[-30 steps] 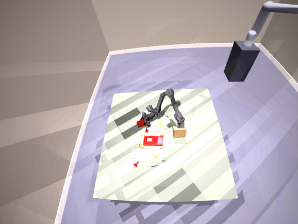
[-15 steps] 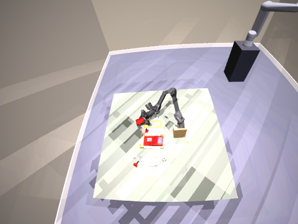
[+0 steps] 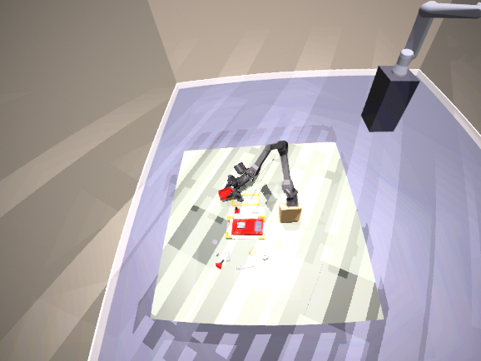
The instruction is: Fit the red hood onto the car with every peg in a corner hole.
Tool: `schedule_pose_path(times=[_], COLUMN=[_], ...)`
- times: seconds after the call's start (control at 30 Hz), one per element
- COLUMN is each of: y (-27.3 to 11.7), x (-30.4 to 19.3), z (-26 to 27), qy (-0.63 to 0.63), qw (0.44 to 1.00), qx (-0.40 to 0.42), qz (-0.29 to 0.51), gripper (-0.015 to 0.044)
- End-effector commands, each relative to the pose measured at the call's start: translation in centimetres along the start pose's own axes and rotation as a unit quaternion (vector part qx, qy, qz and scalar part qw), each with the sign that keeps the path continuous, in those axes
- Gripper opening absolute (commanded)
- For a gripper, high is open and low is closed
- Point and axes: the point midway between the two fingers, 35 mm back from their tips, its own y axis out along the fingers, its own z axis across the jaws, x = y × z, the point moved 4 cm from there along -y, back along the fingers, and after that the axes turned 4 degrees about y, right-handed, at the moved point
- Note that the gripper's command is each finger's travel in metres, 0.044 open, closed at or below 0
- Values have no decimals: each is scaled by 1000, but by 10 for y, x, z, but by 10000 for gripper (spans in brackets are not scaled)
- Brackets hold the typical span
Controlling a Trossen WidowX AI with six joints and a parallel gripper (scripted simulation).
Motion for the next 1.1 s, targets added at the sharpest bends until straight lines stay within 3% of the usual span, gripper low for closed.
schedule_pose_path(times=[0.0,0.53,1.07], y=[0,1,1], x=[0,0,0], z=[0,0,-1], qy=[51,316,560], qw=[999,949,829], qx=[0,0,-1], qz=[2,1,1], gripper=[0,0,0])
